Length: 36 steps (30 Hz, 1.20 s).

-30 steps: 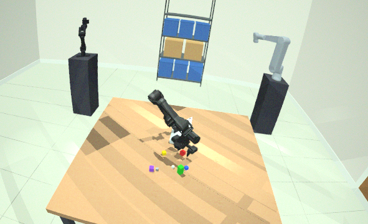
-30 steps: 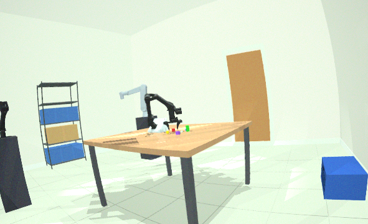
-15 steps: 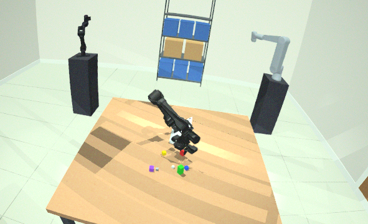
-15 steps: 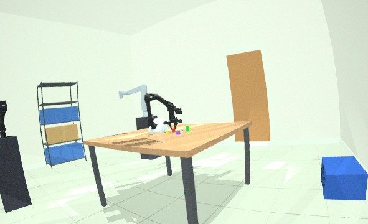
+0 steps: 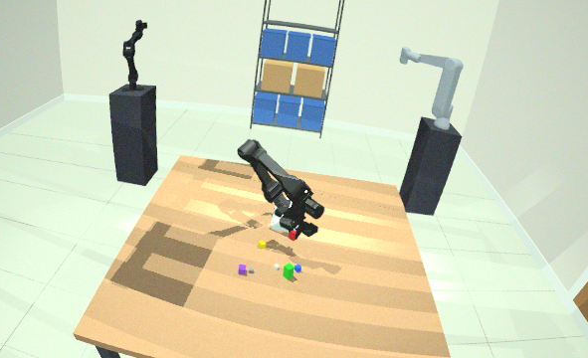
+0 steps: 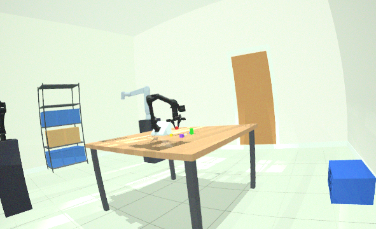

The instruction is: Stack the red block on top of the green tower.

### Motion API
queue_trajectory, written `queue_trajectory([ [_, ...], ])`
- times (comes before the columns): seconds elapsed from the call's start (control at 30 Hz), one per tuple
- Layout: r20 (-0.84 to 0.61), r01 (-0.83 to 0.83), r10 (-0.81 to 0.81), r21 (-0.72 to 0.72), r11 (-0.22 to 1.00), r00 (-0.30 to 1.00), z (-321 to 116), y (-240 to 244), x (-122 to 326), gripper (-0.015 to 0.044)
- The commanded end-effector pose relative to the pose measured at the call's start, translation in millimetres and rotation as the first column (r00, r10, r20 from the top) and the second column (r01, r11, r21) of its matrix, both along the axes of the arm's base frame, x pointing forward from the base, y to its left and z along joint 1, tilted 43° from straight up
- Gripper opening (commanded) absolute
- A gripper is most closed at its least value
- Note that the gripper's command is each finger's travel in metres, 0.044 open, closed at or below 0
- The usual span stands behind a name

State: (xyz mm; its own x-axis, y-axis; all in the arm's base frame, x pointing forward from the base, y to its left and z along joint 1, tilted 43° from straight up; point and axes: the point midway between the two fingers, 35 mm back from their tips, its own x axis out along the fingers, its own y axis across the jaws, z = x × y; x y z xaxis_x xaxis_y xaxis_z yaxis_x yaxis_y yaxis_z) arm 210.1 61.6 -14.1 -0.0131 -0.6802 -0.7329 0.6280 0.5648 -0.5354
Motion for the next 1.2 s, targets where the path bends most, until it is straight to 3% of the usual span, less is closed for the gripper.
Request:
queue_trajectory([
  [0.0,0.004,0.005,-0.005,0.007,1.000,1.000,13,13,1,0.0000],
  [0.33,0.003,0.005,-0.005,0.008,1.000,1.000,48,45,1,0.0000],
  [0.6,0.003,0.005,-0.005,0.009,1.000,1.000,50,48,2,0.0000],
  [1.17,0.006,0.002,-0.002,0.020,1.000,1.000,55,59,66,0.0000],
])
